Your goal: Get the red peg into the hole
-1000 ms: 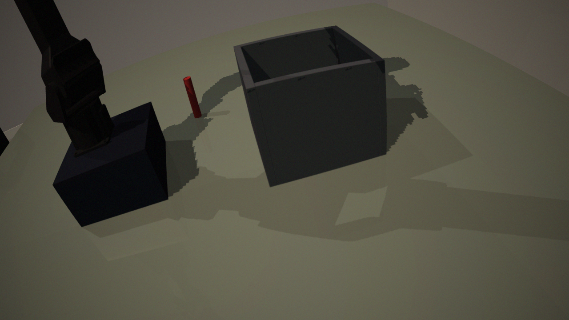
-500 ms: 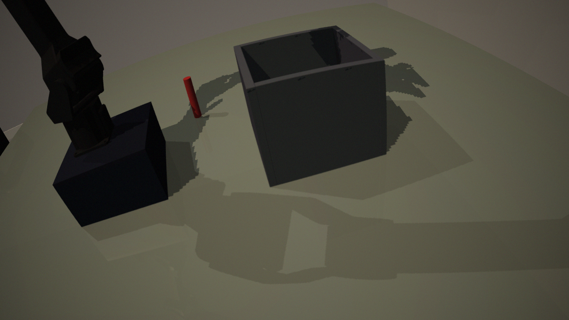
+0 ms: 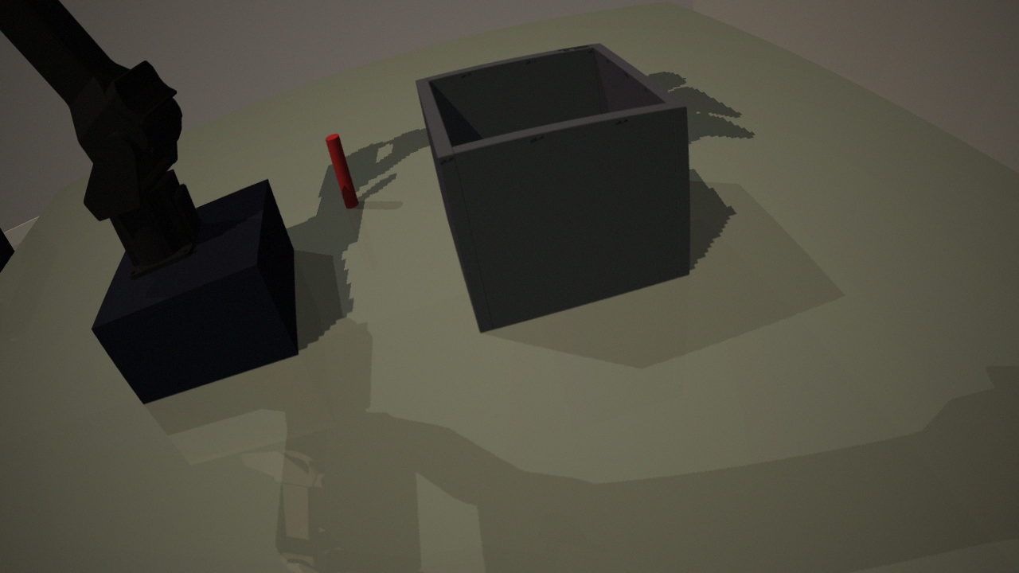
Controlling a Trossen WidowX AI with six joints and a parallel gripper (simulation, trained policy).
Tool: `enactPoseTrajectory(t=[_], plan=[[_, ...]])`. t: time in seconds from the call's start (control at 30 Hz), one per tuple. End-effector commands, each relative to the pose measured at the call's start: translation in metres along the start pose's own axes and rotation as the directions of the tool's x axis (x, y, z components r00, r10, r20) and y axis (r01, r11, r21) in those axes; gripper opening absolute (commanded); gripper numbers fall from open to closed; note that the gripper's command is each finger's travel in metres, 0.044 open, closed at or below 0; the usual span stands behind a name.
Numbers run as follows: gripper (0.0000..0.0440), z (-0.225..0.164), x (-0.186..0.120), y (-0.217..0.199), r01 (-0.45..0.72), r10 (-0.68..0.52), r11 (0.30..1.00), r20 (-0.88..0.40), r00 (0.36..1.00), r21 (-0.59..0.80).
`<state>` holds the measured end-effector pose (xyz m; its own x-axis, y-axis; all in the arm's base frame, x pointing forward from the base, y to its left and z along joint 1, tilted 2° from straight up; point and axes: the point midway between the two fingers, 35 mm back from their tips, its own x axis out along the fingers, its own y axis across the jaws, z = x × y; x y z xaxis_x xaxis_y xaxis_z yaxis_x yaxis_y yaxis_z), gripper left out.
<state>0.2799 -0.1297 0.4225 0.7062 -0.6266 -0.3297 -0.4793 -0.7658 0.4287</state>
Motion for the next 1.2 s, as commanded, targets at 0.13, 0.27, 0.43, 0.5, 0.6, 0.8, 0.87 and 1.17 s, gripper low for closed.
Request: enactPoseTrajectory(t=[0.13,0.27,0.43,0.5,0.6,0.8,0.87,1.17], plan=[[0.0440,0.002,-0.011,-0.049,0.170,-0.172,0.983,-0.034,0.985,-0.064],[0.0439,0.006,-0.019,-0.076,0.259,-0.266,0.958,-0.039,0.963,-0.122],[0.0438,0.013,-0.030,-0.109,0.365,-0.379,0.907,-0.033,0.925,-0.209],[0.0437,0.017,-0.035,-0.122,0.404,-0.423,0.881,-0.025,0.906,-0.246],[0.0436,0.025,-0.043,-0.141,0.460,-0.485,0.834,-0.007,0.874,-0.304],[0.0432,0.045,-0.059,-0.176,0.557,-0.593,0.717,0.053,0.803,-0.420],[0.0431,0.053,-0.064,-0.187,0.584,-0.623,0.671,0.080,0.778,-0.457],[0.0429,0.096,-0.087,-0.228,0.676,-0.713,0.435,0.231,0.662,-0.595]])
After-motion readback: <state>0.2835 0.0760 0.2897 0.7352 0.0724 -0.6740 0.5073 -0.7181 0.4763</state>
